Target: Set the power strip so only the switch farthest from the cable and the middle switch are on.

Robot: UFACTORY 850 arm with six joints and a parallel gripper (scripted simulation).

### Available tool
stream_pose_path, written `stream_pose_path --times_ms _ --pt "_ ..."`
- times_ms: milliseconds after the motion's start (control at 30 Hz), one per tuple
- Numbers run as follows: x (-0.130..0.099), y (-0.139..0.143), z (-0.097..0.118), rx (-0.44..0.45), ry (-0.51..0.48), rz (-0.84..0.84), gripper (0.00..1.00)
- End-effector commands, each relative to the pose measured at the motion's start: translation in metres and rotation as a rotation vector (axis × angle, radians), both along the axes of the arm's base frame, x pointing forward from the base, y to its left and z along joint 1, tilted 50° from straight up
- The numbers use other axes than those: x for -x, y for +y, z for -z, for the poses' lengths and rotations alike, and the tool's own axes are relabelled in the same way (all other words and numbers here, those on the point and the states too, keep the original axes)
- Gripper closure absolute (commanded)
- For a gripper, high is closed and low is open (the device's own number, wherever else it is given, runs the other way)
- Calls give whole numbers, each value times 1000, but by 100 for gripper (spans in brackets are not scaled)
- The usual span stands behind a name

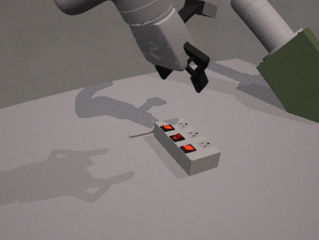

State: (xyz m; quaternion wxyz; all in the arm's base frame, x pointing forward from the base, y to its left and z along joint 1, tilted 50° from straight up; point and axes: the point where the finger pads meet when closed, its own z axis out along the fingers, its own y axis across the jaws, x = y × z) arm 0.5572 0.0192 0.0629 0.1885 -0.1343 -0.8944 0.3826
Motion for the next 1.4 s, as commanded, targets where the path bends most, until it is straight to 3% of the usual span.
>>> stream_pose_path --times_ms 0,1200,1267,1367 --pt "-1 1 -1 0 -1 -1 0" --pt "-1 0 -1 1 -3 -2 0" --pt "-1 -3 -2 22 -29 -22 0" --pt "-2 -17 -7 97 -154 -120 0"
